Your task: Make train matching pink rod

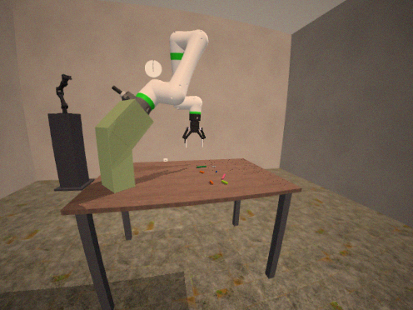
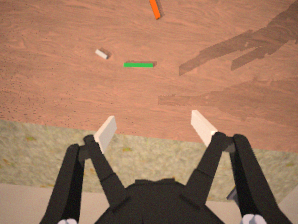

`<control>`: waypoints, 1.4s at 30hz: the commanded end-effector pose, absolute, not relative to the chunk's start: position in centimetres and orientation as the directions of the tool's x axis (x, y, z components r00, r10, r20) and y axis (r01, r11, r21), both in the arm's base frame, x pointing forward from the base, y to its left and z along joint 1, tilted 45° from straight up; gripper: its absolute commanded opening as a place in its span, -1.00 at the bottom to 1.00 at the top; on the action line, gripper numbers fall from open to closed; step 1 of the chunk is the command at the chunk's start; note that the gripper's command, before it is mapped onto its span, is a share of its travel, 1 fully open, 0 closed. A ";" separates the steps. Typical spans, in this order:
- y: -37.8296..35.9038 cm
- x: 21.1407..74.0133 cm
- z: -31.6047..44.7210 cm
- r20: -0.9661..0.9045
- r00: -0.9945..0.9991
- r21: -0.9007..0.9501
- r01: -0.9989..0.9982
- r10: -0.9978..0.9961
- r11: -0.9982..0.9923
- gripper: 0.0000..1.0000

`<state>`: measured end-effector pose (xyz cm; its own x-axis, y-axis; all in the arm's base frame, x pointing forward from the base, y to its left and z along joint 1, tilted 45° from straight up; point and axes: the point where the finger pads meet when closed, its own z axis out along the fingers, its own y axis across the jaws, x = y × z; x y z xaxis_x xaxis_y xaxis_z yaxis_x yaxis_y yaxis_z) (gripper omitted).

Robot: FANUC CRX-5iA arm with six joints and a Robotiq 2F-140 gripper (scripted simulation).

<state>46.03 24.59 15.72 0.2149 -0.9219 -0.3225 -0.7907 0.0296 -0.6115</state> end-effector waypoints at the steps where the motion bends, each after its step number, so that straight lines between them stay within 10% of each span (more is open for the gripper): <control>1: 24.6 46.0 15.7 -0.322 0.215 -0.612 -0.791 -0.922 0.030 1.00; 42: 22.9 46.9 10.7 -0.067 0.518 -0.679 -0.650 -0.853 -0.342 1.00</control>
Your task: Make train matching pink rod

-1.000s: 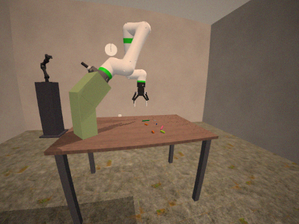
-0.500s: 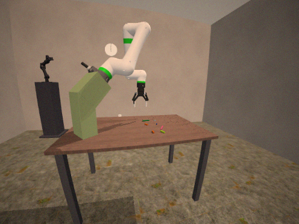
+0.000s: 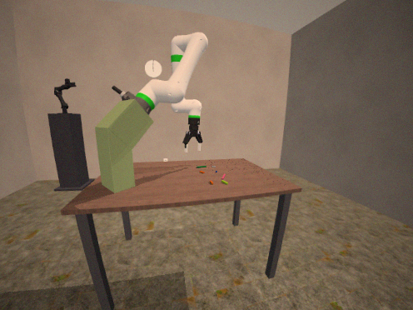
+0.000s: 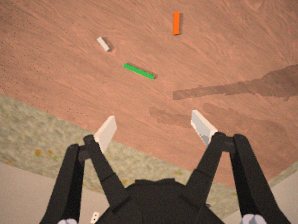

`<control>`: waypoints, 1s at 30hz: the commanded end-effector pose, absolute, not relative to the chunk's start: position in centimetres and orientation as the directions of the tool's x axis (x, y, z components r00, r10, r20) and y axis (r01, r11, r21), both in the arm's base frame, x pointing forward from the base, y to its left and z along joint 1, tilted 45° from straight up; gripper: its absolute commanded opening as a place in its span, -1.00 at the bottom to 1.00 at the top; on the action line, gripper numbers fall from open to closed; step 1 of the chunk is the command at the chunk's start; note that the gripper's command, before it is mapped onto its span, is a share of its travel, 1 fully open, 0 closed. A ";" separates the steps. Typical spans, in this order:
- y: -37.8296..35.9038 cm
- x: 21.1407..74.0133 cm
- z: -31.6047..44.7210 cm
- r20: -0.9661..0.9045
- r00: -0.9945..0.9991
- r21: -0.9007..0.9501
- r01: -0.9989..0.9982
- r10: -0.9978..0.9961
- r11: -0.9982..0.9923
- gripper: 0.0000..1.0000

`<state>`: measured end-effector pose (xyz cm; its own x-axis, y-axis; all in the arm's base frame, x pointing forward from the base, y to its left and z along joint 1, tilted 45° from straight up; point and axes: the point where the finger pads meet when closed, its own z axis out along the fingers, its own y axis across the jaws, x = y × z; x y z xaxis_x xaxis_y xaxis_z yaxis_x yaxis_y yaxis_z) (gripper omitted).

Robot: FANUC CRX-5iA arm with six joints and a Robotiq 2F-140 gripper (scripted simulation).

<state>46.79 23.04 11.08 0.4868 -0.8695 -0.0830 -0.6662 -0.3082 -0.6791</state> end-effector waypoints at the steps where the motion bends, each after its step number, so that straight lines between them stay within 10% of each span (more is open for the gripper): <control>1: 22.5 47.0 9.9 -0.024 0.561 -0.680 -0.615 -0.827 -0.398 1.00; 30: 21.2 47.3 7.3 0.119 0.686 -0.668 -0.479 -0.718 -0.569 1.00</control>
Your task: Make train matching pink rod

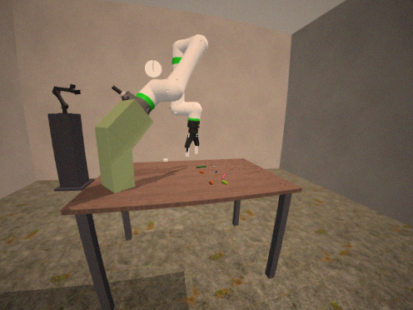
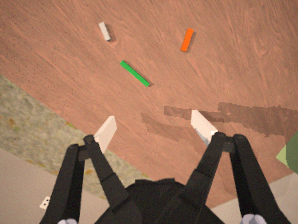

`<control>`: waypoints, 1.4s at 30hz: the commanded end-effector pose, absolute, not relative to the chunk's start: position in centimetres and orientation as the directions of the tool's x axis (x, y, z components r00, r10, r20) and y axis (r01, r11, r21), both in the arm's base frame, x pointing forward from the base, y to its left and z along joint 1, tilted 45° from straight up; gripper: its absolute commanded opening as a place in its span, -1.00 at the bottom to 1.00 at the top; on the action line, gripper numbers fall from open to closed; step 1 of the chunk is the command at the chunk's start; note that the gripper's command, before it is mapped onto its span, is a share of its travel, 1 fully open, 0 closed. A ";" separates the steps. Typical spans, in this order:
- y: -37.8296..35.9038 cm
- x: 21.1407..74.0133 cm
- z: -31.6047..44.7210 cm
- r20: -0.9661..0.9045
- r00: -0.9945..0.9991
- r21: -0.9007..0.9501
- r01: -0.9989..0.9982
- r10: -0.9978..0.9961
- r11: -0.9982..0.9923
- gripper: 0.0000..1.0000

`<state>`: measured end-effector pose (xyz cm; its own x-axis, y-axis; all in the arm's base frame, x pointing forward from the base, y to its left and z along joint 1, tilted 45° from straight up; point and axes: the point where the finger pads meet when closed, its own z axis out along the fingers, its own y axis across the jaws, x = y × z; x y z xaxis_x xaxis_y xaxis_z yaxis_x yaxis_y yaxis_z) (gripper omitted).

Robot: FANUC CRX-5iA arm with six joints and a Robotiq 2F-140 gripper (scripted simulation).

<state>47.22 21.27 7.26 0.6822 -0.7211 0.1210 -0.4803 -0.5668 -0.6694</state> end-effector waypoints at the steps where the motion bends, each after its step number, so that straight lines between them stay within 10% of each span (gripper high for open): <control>1: 21.2 47.3 7.3 0.119 0.686 -0.668 -0.479 -0.718 -0.569 1.00; 42: 19.6 47.3 4.5 0.271 0.783 -0.623 -0.301 -0.560 -0.723 1.00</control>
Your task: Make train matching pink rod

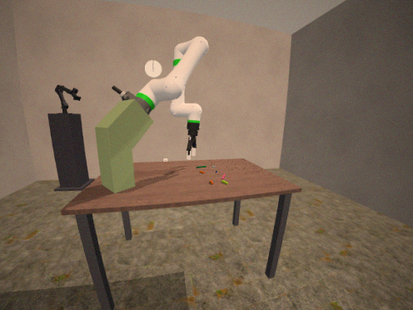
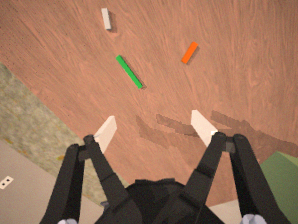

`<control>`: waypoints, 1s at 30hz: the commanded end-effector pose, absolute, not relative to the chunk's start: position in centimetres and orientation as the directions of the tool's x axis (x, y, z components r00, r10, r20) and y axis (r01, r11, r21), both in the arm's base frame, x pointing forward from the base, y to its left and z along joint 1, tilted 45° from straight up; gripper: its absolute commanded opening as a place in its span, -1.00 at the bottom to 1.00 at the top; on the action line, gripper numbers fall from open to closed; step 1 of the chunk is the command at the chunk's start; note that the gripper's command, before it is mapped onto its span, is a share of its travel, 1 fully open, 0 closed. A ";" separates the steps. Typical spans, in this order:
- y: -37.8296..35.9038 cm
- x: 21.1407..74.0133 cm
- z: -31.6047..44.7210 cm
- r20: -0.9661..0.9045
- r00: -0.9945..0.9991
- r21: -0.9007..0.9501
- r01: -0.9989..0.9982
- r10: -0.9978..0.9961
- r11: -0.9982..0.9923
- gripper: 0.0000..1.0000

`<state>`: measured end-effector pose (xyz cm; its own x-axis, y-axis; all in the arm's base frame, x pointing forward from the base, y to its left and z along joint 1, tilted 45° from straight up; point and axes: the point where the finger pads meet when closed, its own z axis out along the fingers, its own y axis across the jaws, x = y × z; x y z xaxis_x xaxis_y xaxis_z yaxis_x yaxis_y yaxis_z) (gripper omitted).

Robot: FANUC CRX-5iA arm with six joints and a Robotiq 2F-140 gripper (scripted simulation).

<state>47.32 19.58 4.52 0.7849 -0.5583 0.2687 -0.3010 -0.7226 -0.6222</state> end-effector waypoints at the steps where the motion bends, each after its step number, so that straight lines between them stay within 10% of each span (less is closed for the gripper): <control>1: 19.6 47.3 4.5 0.271 0.783 -0.623 -0.301 -0.560 -0.723 1.00; 30: 18.3 47.2 2.7 0.370 0.822 -0.571 -0.166 -0.433 -0.804 1.00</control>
<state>47.22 18.63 3.13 0.8178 -0.4648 0.3393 -0.2038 -0.7854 -0.5845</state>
